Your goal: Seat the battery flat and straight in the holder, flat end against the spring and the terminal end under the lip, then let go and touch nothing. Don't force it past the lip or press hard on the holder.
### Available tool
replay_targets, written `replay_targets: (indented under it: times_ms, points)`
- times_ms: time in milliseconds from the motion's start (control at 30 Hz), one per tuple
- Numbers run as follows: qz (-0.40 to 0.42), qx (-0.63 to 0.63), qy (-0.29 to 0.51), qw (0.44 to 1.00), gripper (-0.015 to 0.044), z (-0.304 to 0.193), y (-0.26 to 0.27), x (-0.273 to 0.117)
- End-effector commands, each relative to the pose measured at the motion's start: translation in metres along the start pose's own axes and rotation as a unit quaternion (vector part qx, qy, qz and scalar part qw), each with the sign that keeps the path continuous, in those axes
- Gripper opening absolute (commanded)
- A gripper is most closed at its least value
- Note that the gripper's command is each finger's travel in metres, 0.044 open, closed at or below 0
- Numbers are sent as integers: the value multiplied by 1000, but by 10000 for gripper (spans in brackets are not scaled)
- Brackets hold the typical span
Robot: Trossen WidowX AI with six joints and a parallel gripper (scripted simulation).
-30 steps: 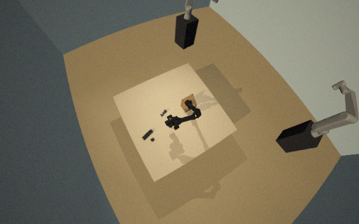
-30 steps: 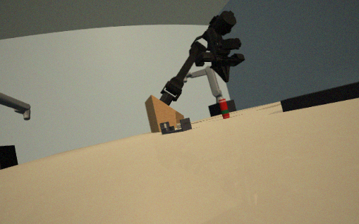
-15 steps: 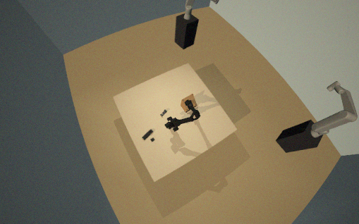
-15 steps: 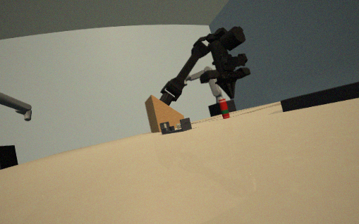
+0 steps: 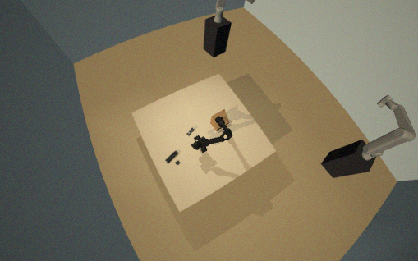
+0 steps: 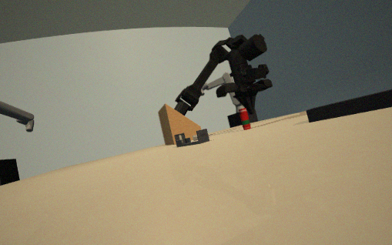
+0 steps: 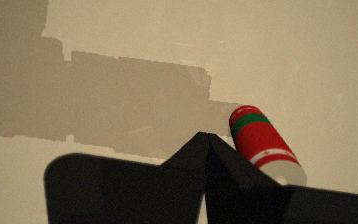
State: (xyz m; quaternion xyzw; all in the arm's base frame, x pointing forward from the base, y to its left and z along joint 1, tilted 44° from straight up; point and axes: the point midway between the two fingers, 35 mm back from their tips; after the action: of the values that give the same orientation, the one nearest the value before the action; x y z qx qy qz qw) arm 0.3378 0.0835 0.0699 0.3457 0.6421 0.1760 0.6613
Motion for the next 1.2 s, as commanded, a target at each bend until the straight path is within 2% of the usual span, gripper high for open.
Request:
replay_targets:
  times_ms: [0,1167]
  points:
    - [1,1,3,1000,0,-1,-7,2]
    - [0,2,1,1000,0,4,-54,-5]
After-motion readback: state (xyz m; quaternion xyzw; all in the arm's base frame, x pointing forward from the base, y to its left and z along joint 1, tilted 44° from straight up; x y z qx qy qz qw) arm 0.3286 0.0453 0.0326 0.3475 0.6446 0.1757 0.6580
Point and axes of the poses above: the point midway between the two fingers, 35 mm back from their tips, its own x axis out along the fingers, its own y axis across the jaws, z = x × y, and after that the axes turned 5 degrees about x, right-handed
